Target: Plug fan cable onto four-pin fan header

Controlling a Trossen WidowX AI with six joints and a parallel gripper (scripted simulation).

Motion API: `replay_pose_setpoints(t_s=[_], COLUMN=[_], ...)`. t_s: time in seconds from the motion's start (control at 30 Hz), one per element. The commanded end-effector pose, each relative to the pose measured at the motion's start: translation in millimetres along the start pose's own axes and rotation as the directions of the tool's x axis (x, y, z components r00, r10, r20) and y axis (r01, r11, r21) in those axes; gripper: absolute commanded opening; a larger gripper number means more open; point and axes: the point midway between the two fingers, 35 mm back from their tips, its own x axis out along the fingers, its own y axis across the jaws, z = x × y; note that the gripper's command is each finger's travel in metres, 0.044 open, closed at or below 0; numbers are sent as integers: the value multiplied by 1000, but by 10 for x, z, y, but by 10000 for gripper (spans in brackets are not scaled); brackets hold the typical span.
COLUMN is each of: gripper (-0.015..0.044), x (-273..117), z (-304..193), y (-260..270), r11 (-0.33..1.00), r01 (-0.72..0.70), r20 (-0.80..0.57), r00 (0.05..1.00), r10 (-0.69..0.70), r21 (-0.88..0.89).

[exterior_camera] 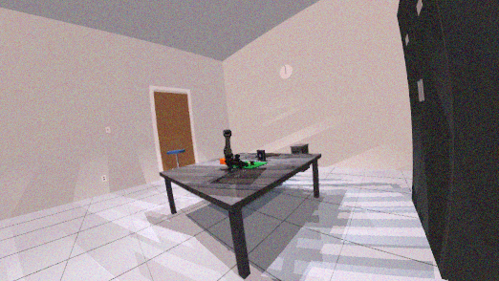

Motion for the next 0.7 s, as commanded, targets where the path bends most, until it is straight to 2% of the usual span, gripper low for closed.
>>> replay_pose_setpoints(t_s=[0.0, 0.67], gripper=[140, 140], x=[-75, -405], z=[-5, 213], y=[-4, 46], r11=[1000, 1000], r01=[1, -9], r20=[-8, 2], r00=[1000, 1000], r10=[-1, 9], r21=[-4, -14])
